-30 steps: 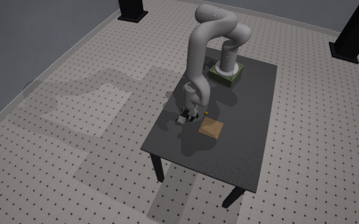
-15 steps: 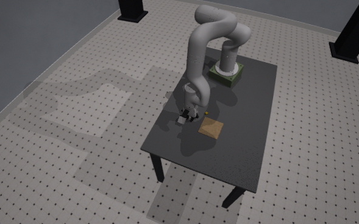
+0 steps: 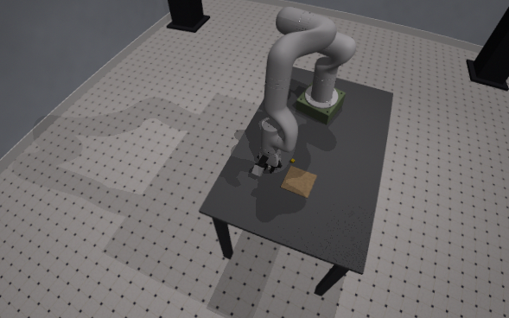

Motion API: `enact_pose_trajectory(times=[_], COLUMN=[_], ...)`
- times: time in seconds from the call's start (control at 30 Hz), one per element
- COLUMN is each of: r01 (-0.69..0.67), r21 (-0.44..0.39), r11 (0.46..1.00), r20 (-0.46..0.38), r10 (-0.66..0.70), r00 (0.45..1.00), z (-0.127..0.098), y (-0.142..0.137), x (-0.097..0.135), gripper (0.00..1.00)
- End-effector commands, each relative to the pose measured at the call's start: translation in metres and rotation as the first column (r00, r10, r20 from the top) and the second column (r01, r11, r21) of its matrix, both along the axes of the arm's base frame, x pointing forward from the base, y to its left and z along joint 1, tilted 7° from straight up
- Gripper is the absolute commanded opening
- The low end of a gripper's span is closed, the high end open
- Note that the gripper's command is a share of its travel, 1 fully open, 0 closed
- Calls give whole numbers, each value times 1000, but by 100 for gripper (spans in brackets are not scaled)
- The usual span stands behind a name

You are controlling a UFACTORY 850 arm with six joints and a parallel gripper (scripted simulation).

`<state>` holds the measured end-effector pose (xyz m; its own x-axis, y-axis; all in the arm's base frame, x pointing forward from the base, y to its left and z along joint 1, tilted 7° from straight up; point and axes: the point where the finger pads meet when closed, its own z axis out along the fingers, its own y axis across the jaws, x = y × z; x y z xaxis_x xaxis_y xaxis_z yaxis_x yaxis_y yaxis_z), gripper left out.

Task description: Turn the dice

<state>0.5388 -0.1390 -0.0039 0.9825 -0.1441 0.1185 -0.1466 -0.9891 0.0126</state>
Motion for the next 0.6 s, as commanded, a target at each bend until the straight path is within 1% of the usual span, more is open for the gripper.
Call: enact_pose_trajectory(times=[0.0, 0.43, 0.47, 0.57], r01=[0, 0, 0, 0], r21=[-4, -4, -4, -4], r11=[1000, 1000, 1000, 1000], r20=[1, 1, 1, 1], r10=[0, 0, 0, 0], r00=[1000, 1000, 1000, 1000], z=[1, 1, 1, 1], y=[0, 0, 0, 0], x=[1, 1, 1, 1], gripper=[31, 31, 11, 11])
